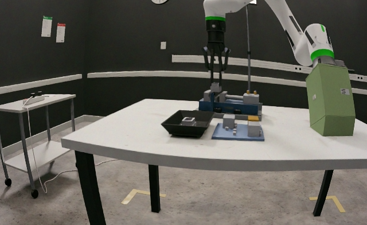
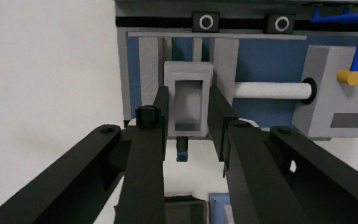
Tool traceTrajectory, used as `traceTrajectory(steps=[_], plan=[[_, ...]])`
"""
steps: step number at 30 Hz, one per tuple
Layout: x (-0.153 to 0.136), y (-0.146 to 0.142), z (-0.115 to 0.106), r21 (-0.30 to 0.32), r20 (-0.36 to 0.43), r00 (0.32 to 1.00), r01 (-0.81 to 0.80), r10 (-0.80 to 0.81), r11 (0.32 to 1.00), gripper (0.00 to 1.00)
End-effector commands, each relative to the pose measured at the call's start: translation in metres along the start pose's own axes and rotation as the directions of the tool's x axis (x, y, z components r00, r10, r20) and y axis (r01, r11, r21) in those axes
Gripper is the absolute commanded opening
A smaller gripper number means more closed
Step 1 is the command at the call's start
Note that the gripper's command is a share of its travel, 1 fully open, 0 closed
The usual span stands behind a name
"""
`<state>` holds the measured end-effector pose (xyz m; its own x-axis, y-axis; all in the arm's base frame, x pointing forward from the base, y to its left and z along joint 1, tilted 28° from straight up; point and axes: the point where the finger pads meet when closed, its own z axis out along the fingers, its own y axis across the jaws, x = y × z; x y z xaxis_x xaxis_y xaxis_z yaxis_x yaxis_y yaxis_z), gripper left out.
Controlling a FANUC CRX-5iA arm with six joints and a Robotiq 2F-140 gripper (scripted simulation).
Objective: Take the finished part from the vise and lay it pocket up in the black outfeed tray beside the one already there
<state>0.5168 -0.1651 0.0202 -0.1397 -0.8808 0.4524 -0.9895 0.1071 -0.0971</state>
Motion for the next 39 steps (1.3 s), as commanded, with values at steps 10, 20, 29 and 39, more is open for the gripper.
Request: traceTrajectory(steps=[10, 20, 29, 39], plan=[[0.0, -0.001, -0.021, 0.002, 0.0, 1.0, 0.0, 0.0, 1.0, 0.1], [0.0, -0.001, -0.027, 0.002, 0.0, 1.0, 0.0, 0.0, 1.0, 0.1], [-0.011, -0.005, -0.028, 0.002, 0.001, 1.0, 0.004, -0.004, 1.0, 0.1], [-0.098, -0.026, -0.03, 0.002, 0.006, 0.999, 0.034, -0.034, 0.999, 0.1]])
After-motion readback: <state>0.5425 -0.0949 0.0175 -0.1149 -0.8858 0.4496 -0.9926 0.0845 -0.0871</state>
